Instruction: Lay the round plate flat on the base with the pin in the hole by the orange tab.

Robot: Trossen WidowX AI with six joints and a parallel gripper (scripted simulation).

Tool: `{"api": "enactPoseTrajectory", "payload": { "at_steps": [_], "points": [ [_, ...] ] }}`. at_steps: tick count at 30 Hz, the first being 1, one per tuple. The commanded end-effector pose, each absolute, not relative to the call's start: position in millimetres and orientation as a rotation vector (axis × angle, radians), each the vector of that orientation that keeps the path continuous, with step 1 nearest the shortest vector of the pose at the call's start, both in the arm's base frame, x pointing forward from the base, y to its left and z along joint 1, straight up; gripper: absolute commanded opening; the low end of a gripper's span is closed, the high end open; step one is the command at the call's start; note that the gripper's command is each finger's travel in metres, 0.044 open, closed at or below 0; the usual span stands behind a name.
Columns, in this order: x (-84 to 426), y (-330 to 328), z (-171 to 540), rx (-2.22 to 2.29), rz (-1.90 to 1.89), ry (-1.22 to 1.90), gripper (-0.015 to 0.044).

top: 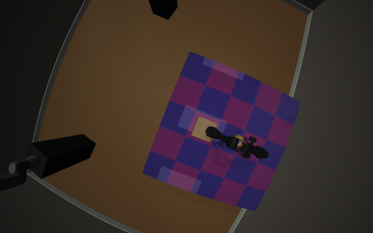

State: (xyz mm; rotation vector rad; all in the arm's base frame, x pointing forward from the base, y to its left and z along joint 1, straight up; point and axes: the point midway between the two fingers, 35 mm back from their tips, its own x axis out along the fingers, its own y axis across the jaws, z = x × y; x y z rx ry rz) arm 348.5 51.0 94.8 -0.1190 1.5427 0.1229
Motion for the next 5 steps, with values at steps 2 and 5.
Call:
{"api": "enactPoseTrajectory", "payload": {
  "at_steps": [2, 5],
  "points": [
    [349.0, 51.2, 94.4, -0.119, 0.123, 1.541, 0.0],
    [349.0, 51.2, 94.4, -0.119, 0.123, 1.541, 0.0]
  ]
}}
